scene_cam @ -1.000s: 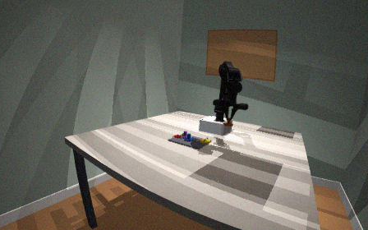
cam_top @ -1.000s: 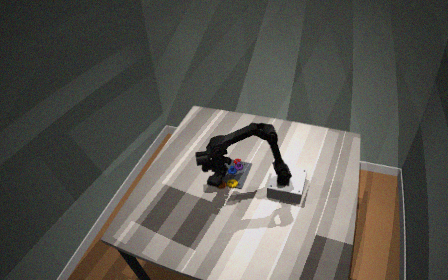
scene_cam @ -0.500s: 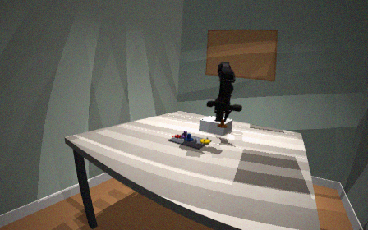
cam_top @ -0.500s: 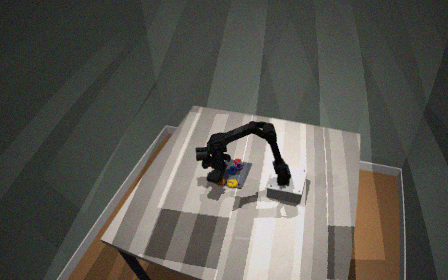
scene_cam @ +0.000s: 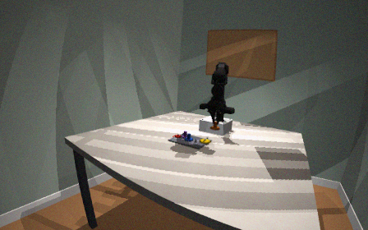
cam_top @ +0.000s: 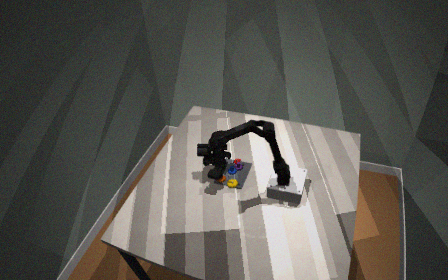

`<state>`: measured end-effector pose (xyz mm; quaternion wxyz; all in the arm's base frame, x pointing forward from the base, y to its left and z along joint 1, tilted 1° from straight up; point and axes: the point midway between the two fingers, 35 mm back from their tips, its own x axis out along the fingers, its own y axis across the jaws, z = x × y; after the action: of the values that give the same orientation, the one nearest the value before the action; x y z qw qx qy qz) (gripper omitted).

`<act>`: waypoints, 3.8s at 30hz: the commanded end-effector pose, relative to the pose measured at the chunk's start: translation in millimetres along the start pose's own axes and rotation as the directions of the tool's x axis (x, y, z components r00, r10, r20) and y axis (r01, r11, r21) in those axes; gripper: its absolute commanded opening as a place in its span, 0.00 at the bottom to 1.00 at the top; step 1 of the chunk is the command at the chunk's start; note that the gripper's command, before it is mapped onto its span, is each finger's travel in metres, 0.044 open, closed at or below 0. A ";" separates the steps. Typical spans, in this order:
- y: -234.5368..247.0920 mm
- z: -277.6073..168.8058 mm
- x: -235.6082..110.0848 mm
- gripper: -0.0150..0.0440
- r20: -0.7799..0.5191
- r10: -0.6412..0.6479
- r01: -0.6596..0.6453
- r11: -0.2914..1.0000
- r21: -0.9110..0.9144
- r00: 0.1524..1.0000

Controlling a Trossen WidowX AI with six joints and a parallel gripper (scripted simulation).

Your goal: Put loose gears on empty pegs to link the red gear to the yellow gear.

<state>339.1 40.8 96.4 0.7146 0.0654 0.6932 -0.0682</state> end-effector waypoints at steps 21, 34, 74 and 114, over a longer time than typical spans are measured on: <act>-60.5 6.9 30.0 0.25 -0.003 -0.004 0.003 1.000 -0.004 1.000; -93.2 5.2 44.9 0.25 -0.004 -0.006 0.006 1.000 -0.005 1.000; -111.4 2.1 59.6 0.25 -0.004 -0.008 0.008 0.993 -0.120 1.000; -111.8 2.4 96.7 0.25 -0.004 -0.008 0.008 0.999 0.035 1.000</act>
<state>323.2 -70.4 1.1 0.7091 0.0950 0.6912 -0.1025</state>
